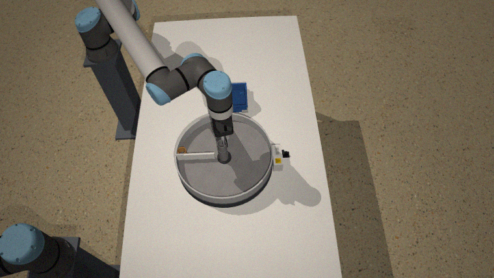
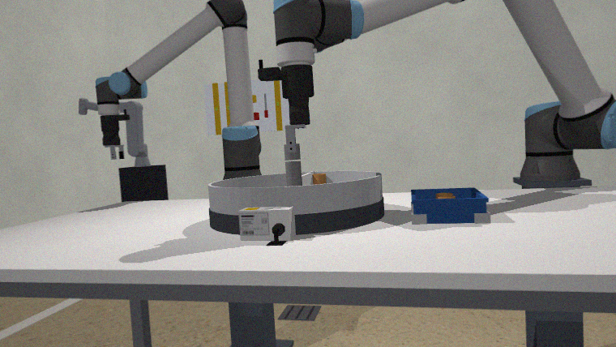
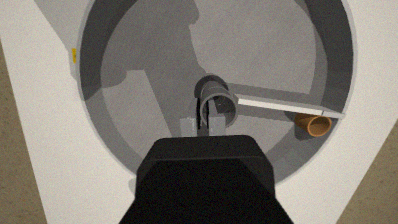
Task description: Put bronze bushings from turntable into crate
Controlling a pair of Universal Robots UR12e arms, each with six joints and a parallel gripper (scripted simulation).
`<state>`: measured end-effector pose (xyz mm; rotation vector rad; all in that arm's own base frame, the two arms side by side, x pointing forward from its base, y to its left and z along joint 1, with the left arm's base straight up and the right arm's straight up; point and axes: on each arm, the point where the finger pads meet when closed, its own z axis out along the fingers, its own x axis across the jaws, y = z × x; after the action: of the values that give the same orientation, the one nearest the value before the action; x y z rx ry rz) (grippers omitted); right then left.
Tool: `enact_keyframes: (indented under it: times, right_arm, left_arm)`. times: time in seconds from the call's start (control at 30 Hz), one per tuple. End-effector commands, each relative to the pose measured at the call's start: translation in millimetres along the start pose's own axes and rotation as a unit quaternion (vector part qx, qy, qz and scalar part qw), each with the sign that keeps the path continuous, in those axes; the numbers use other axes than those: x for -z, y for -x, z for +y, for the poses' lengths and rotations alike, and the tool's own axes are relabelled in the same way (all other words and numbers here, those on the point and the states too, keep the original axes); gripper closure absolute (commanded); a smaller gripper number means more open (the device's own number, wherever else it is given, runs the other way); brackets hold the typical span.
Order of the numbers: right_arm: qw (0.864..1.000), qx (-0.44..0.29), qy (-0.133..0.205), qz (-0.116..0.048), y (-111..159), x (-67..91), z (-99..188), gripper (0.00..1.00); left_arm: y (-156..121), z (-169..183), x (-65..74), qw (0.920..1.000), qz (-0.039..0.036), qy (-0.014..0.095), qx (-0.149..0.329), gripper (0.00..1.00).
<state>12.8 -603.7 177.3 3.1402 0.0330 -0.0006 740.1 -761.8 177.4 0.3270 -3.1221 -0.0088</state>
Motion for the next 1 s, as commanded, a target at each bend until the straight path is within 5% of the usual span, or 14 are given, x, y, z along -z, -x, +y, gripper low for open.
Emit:
enact_keyframes:
  times: [0.0, 0.97]
  right_arm:
    - [1.000, 0.001, -0.001, 0.000, -0.6, -0.3, 0.2, 0.00]
    - [1.000, 0.001, -0.001, 0.000, -0.6, -0.3, 0.2, 0.00]
  left_arm:
    - [1.7, -1.3, 8.8, 1.0000, -0.0018, -0.006, 0.000, 1.00]
    - [1.9, -1.7, 7.1, 1.0000, -0.0015, -0.005, 0.000, 1.00]
